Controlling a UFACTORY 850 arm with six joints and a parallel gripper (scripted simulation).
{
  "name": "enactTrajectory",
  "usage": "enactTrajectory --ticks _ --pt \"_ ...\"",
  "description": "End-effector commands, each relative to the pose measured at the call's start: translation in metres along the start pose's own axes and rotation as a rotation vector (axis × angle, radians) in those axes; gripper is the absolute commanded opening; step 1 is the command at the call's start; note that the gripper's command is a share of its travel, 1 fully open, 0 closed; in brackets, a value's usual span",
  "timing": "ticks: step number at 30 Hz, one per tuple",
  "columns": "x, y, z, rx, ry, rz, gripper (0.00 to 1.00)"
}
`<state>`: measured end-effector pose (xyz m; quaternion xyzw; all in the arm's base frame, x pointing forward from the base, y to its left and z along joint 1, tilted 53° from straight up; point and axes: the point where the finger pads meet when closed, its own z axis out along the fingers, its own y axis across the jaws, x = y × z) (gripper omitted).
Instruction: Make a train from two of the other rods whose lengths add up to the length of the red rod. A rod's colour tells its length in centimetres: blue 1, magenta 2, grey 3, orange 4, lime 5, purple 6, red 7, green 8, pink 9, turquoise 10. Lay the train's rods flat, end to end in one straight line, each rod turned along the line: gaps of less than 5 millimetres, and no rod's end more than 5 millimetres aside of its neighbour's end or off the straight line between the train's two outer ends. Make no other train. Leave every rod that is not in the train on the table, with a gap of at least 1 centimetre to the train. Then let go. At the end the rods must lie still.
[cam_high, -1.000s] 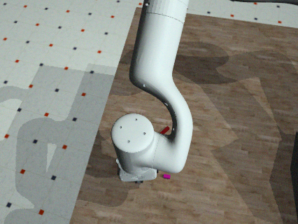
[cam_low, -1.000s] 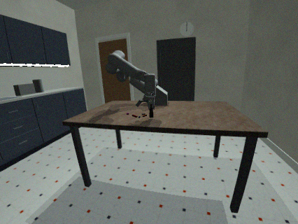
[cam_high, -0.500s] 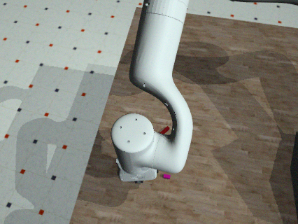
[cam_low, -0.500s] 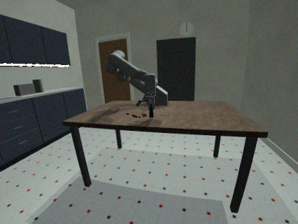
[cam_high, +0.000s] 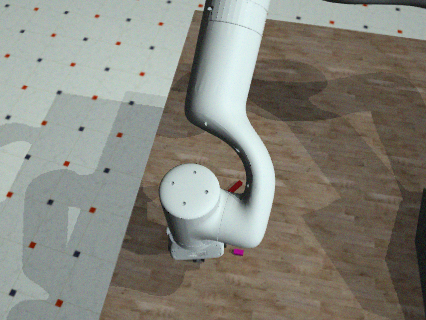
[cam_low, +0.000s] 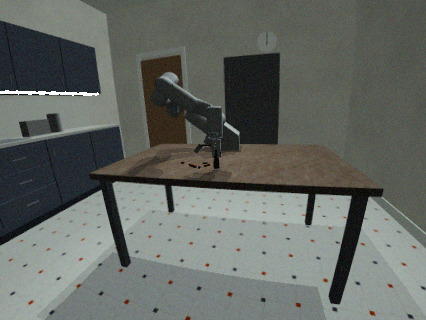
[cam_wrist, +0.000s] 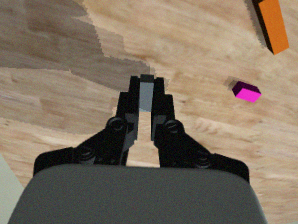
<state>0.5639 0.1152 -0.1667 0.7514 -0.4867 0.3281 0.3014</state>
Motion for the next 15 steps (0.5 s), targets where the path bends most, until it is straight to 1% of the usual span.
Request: enactTrajectory --ticks 1,15 --pt "0.0 -0.0008 0.0012 0.002 0.0 0.001 0.04" --pt "0.0 -0.0008 0.0071 0.002 0.0 0.001 0.04"
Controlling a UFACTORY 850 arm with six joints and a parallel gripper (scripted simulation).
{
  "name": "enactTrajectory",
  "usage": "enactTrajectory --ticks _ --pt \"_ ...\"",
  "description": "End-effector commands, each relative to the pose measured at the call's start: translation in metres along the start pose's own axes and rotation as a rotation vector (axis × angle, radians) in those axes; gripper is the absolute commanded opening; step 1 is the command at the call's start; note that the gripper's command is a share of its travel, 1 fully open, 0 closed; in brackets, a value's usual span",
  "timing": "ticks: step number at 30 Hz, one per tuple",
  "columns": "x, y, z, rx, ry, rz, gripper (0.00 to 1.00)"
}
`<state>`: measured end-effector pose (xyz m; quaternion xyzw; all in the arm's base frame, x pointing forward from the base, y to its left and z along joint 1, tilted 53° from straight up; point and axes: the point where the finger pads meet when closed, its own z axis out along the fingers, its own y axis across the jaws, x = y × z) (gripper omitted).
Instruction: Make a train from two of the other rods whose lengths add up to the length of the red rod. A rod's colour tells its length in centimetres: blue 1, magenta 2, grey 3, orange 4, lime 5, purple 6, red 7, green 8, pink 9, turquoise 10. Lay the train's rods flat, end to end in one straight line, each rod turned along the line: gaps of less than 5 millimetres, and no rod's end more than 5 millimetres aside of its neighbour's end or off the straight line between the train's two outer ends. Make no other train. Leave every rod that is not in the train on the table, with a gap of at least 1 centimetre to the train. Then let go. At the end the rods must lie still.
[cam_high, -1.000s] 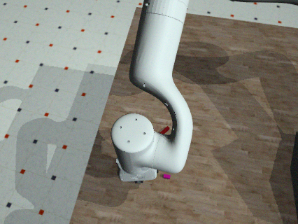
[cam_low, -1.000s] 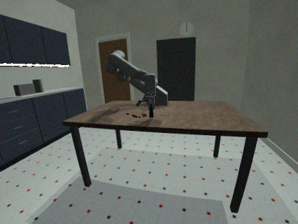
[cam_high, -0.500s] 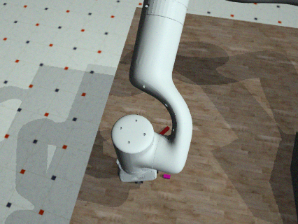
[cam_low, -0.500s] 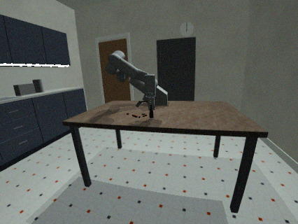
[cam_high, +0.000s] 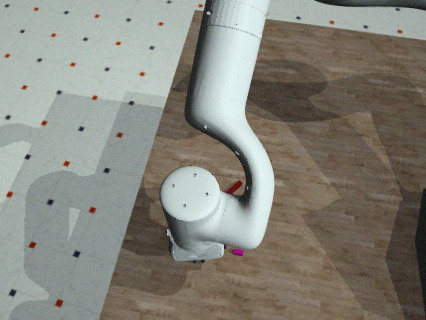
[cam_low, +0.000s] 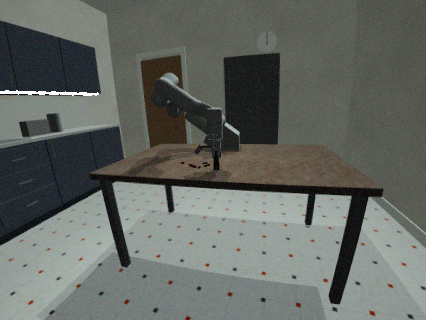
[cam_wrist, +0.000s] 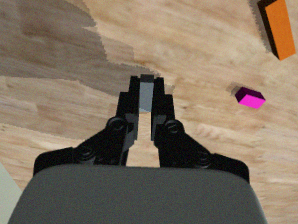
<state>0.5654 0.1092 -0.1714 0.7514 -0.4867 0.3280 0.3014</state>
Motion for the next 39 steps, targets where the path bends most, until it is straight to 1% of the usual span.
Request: enactTrajectory --ticks 1,33,34,38,39 --pt "0.0001 -0.0008 -0.0007 0.002 0.0 0.001 0.04" --pt "0.0001 -0.0008 -0.0007 0.002 0.0 0.001 0.04" --pt "0.0001 -0.0008 -0.0007 0.002 0.0 0.001 0.08" --pt "0.0001 -0.0008 -0.0007 0.002 0.0 0.001 0.08" --pt "0.0001 -0.0008 -0.0007 0.002 0.0 0.001 0.12"
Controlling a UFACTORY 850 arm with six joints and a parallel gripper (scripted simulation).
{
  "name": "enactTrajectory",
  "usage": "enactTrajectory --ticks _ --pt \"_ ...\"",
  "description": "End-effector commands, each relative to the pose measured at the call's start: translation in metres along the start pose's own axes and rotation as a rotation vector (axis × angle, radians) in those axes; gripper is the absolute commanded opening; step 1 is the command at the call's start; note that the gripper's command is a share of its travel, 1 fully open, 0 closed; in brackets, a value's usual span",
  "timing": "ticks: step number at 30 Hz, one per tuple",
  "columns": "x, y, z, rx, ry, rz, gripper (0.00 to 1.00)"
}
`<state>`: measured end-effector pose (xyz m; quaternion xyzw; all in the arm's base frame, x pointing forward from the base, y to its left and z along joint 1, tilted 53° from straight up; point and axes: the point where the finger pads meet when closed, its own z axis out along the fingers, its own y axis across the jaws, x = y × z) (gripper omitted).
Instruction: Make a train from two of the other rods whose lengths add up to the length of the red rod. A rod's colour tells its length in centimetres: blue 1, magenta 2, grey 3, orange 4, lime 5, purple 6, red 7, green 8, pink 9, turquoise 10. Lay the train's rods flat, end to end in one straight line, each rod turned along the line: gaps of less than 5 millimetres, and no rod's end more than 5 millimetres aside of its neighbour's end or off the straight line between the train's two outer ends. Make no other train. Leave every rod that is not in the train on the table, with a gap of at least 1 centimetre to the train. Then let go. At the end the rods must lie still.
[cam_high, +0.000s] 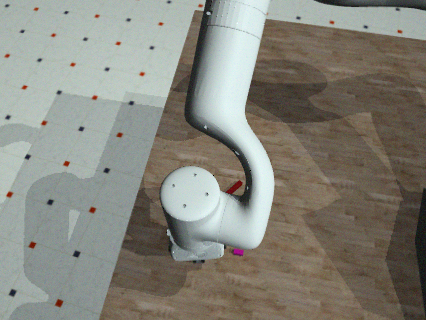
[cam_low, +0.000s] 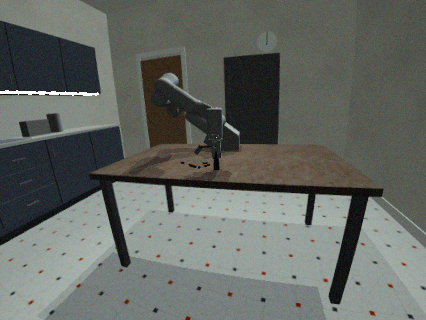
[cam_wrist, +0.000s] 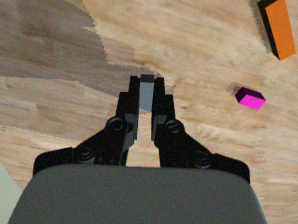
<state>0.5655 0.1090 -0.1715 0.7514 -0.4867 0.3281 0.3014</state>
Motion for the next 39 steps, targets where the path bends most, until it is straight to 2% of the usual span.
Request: enactTrajectory --ticks 1,2,3,5,6,8,9,24,31,33,39 --pt "0.0 -0.001 -0.001 0.002 0.0 0.001 0.12" --pt "0.0 -0.001 -0.001 0.002 0.0 0.001 0.12" --pt "0.0 -0.001 -0.001 0.002 0.0 0.001 0.16" --pt "0.0 -0.001 -0.001 0.002 0.0 0.001 0.16" --pt "0.0 -0.001 -0.001 0.002 0.0 0.001 0.2" --pt "0.0 -0.001 -0.001 0.002 0.0 0.001 0.2" --pt "0.0 -0.001 -0.001 0.002 0.0 0.001 0.24" --pt "0.0 -0.001 -0.004 0.002 0.0 0.001 0.24" --pt "0.0 -0.001 -0.029 0.002 0.0 0.001 0.24" --pt "0.0 -0.001 -0.029 0.002 0.0 0.001 0.24" --pt "0.0 -0.001 -0.062 0.002 0.0 0.001 0.24"
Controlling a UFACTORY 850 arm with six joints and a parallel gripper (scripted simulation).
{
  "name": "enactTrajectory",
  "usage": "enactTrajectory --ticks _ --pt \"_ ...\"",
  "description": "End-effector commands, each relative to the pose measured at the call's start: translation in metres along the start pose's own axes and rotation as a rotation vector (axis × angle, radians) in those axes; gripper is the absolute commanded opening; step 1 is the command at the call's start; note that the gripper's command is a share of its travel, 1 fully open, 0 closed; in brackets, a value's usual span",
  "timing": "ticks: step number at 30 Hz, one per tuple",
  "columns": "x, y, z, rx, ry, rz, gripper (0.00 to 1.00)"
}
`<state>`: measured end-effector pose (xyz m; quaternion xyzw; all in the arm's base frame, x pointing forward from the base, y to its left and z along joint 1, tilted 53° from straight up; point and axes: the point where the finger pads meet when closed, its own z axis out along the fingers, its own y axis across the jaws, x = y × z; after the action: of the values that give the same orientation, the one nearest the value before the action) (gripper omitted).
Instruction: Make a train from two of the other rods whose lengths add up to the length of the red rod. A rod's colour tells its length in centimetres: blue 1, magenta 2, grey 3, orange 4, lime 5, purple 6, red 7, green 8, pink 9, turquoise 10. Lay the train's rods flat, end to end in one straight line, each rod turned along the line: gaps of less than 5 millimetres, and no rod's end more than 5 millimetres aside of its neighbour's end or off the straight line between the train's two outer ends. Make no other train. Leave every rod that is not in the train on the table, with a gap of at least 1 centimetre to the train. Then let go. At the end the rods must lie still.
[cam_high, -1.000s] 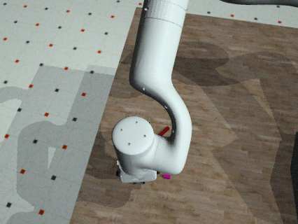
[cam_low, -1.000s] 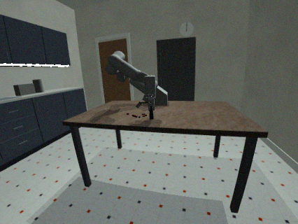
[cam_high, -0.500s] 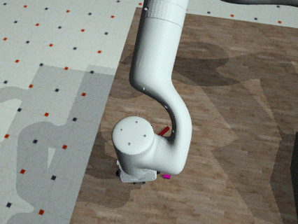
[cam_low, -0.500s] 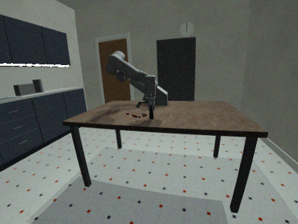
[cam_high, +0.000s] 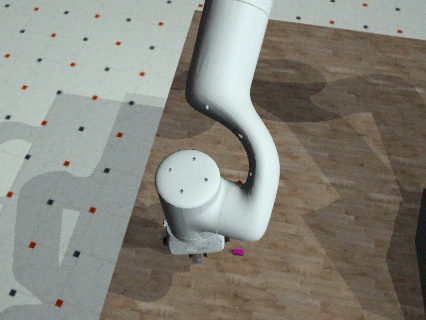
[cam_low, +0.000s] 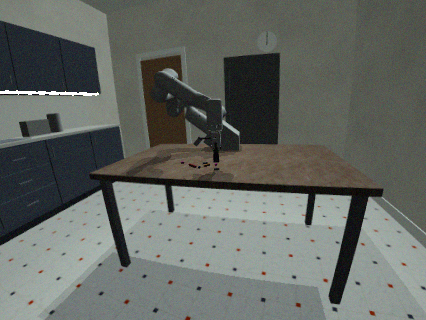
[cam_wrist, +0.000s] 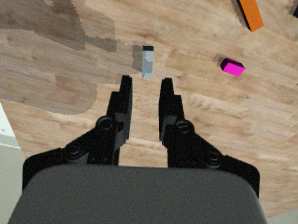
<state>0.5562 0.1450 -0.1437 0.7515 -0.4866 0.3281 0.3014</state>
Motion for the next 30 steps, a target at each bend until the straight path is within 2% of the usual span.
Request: enactTrajectory --ticks 1,7,14,15,30 --pt "0.0 -0.001 -0.021 0.001 0.0 0.001 0.24" --pt "0.0 -0.001 -0.041 0.001 0.0 0.001 0.24" --pt "0.0 -0.001 -0.044 0.001 0.0 0.001 0.24" --pt "0.0 -0.001 -0.044 0.001 0.0 0.001 1.0" --pt "0.0 -0.001 -0.044 0.001 0.0 0.001 1.0"
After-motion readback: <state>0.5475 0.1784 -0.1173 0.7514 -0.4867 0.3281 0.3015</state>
